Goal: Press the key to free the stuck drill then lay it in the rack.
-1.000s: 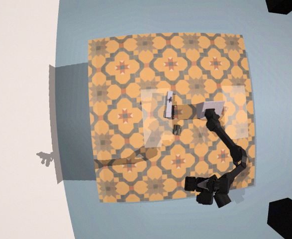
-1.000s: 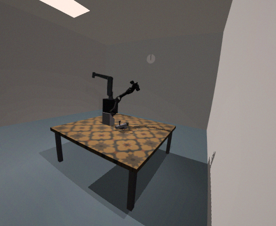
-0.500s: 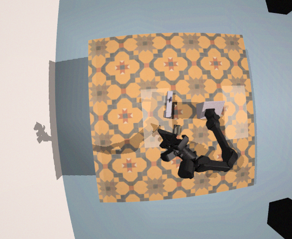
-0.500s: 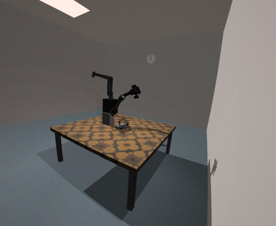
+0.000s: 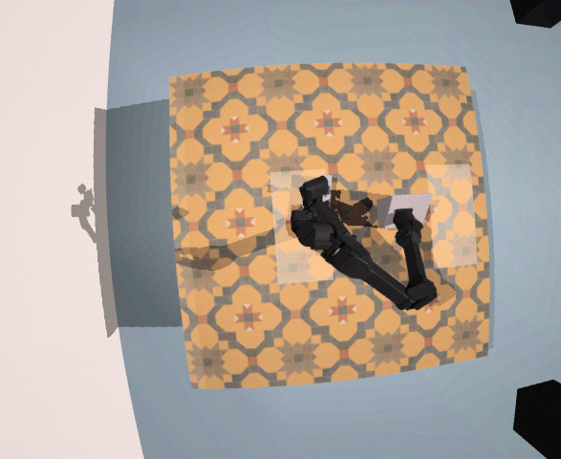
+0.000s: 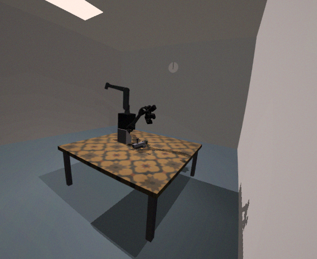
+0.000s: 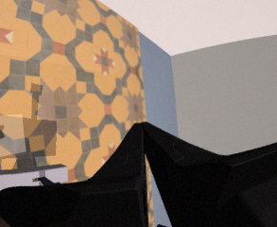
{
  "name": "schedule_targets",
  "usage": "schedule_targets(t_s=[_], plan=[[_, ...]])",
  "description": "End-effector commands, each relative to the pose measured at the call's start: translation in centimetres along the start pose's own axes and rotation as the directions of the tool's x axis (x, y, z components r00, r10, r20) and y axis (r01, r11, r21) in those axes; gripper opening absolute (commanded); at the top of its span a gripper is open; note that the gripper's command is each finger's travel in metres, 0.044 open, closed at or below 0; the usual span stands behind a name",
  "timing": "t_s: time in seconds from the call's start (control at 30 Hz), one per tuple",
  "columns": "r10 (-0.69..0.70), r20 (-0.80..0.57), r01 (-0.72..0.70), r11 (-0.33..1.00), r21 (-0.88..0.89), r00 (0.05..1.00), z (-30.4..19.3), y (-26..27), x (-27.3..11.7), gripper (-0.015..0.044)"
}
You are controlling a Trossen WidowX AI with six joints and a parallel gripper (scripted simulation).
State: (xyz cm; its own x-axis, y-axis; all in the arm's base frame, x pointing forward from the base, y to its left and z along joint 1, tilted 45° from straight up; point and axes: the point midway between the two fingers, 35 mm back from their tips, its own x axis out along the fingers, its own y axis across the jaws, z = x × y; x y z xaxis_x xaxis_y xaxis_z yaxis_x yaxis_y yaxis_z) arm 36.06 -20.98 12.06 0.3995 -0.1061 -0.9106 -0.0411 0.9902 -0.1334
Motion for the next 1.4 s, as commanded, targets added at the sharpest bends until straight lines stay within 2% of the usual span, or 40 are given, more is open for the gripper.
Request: schedule_targets(t_s=[0.0,0.1,0.2,0.33,1.37], plan=[[0.234,-0.126,-0.227,0.971,0.071,0.964,-4.2,2.9,4.3,0.0],[0.419,-0.194,-0.391,0.905,0.166,0.887,-7.4,5.5,6.6,0.0],[0.606,-0.226,-0.538,0.788,0.298,0.762,-10.6,8.5,8.1,0.0],[0.777,-0.206,-0.643,0.613,0.459,0.595,-13.4,11.6,8.9,0.0],[0.785,-0.202,-0.647,0.603,0.467,0.586,-13.8,13.1,10.0,0.0]])
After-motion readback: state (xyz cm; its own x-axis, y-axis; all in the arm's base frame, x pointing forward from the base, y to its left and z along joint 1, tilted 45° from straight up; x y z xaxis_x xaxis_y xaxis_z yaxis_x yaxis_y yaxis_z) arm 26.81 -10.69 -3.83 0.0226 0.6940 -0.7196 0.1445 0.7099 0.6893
